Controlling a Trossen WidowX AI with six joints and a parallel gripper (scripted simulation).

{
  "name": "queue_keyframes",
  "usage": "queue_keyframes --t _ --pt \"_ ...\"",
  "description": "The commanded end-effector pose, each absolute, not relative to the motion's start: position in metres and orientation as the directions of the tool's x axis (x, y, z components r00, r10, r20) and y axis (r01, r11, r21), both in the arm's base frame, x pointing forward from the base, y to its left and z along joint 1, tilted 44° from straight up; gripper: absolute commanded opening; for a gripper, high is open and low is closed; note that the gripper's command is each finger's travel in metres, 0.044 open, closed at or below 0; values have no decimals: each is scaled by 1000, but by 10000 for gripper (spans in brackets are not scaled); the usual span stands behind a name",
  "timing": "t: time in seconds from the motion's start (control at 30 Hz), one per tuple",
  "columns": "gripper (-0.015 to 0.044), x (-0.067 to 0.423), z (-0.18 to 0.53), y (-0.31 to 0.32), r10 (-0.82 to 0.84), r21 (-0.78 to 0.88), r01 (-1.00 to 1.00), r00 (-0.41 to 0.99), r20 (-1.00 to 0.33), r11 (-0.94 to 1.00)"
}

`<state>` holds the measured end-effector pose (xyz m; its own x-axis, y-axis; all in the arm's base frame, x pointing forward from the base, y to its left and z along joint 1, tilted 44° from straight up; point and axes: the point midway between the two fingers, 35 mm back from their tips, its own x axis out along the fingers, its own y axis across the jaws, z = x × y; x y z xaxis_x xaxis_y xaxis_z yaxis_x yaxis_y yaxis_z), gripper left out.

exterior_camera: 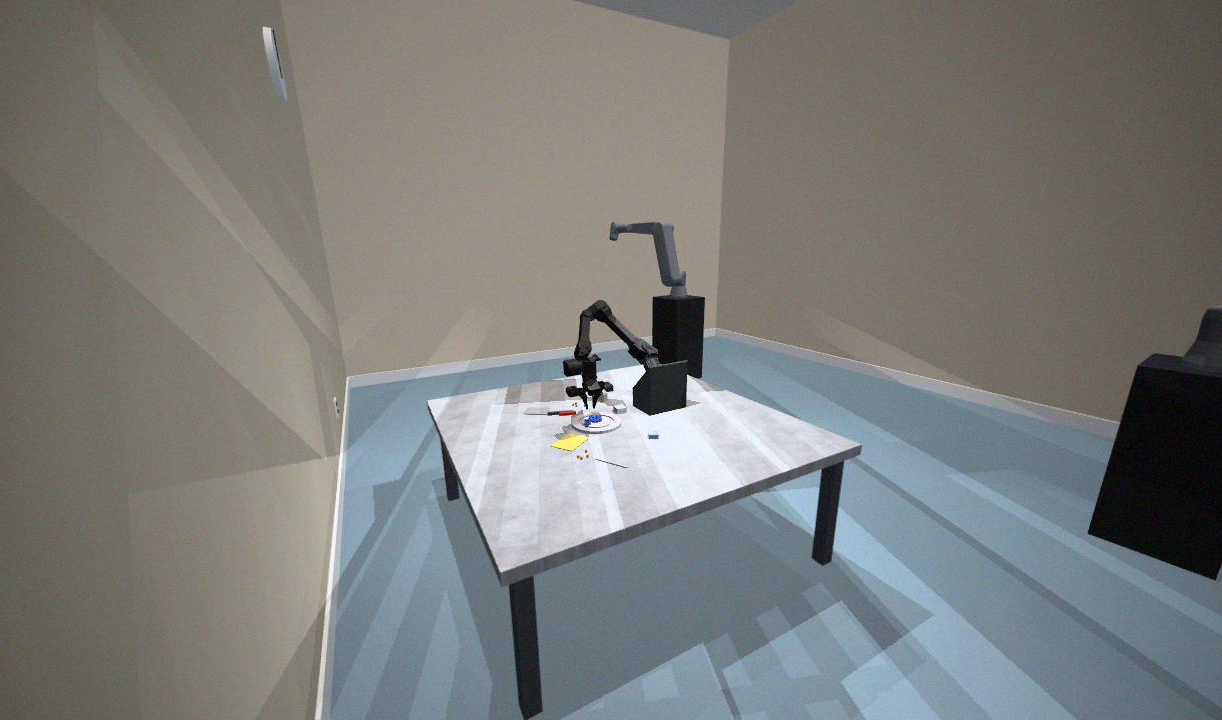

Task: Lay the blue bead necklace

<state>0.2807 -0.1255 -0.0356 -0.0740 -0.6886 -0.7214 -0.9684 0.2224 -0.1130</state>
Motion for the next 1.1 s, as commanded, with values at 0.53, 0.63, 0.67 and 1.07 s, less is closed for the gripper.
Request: queue_keyframes --t 0.53,0.63,0.67,1.07 --pt "120 280 -45 -139 -690 -105 -974 -65 -721 202" --pt "120 279 -49 -143 -691 -104 -974 -67 -720 202" --pt "120 279 -50 -144 -691 -103 -974 -67 -720 202" --pt "113 278 -57 -152 -691 -108 -973 -65 -720 203"
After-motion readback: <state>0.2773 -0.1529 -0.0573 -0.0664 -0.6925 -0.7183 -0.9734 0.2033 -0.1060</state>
